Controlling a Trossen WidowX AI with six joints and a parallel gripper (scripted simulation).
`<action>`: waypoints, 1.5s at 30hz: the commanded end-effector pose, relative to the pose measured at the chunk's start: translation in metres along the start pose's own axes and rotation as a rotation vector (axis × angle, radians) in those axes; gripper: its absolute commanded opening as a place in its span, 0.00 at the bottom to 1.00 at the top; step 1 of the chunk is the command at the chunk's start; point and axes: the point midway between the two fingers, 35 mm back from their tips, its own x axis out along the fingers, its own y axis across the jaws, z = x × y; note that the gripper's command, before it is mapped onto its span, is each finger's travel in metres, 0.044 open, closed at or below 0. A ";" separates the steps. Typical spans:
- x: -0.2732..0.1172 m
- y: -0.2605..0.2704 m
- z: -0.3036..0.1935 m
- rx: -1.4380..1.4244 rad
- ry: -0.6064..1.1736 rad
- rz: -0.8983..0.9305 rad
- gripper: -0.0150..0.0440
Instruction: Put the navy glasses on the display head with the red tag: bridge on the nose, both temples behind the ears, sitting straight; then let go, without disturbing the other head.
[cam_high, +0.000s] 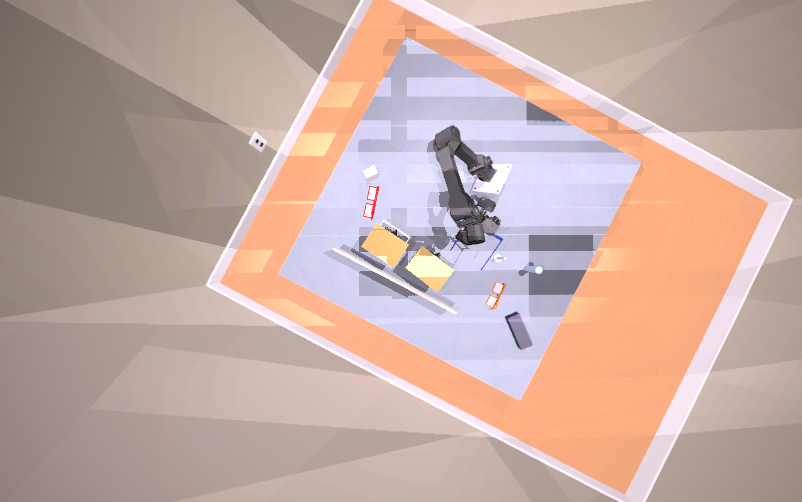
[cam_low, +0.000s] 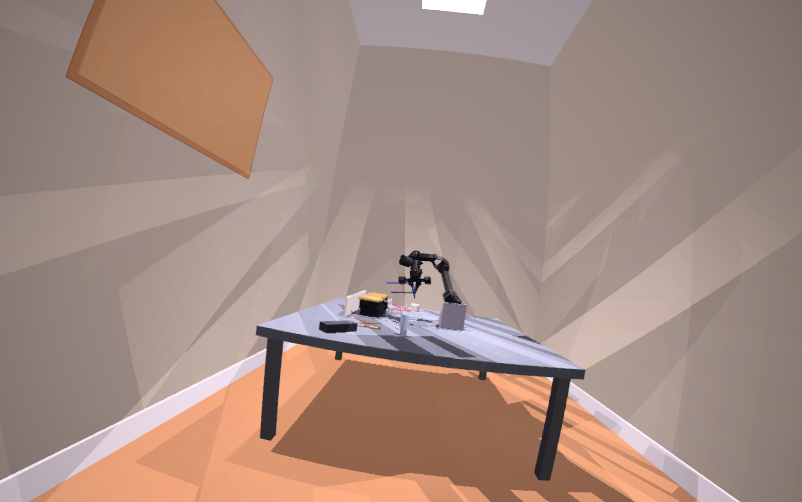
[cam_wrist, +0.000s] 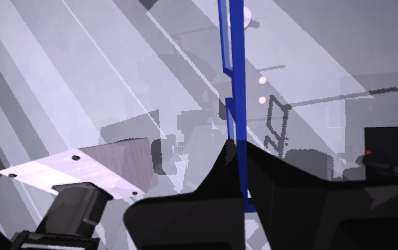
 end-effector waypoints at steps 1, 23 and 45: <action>-0.008 -0.001 -0.012 -0.026 -0.039 -0.004 0.25; -0.051 0.008 -0.091 -0.177 -0.240 -0.144 0.25; -0.079 0.044 -0.154 -0.335 -0.303 -0.405 0.25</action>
